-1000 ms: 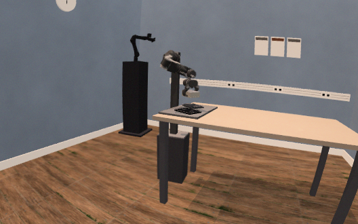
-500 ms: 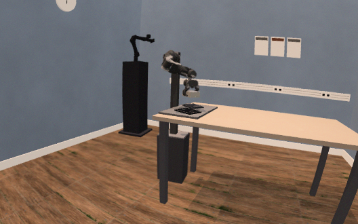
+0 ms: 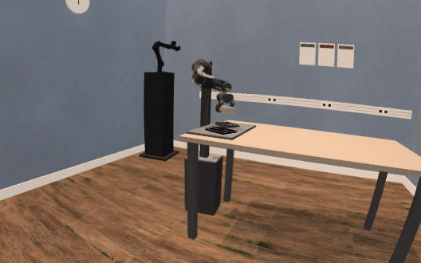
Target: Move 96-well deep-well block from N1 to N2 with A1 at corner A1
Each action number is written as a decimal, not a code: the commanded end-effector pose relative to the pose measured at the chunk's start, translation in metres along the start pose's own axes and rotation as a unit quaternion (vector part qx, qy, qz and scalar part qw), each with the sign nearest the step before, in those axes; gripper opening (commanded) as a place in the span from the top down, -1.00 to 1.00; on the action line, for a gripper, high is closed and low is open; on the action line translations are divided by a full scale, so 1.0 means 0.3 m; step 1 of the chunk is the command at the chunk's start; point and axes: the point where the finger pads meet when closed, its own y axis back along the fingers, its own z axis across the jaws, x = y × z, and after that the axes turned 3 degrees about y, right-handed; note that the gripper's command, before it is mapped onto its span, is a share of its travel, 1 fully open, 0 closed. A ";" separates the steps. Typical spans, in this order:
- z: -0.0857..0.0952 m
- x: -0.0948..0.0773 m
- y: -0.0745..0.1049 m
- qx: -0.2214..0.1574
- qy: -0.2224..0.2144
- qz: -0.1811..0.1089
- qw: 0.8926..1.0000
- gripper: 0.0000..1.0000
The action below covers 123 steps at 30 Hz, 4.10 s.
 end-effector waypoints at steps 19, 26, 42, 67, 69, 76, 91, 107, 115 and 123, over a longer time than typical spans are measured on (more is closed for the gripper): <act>0.128 0.139 0.001 -0.001 0.000 -0.001 1.000 1.00; 0.181 0.199 0.000 0.001 0.000 -0.001 1.000 1.00; 0.269 0.303 0.000 0.000 0.000 0.000 1.000 1.00; 0.257 0.291 0.000 0.000 0.000 0.000 1.000 1.00; 0.253 0.287 -0.002 0.003 -0.002 -0.002 1.000 1.00; 0.251 0.283 0.002 0.000 0.000 0.000 1.000 1.00; 0.242 0.281 -0.108 0.000 0.002 0.000 1.000 1.00; 0.238 0.278 -0.217 0.000 0.002 0.000 1.000 1.00; 0.238 0.278 -0.217 0.000 0.002 0.000 1.000 1.00; 0.245 0.274 -0.260 0.000 0.001 0.001 1.000 1.00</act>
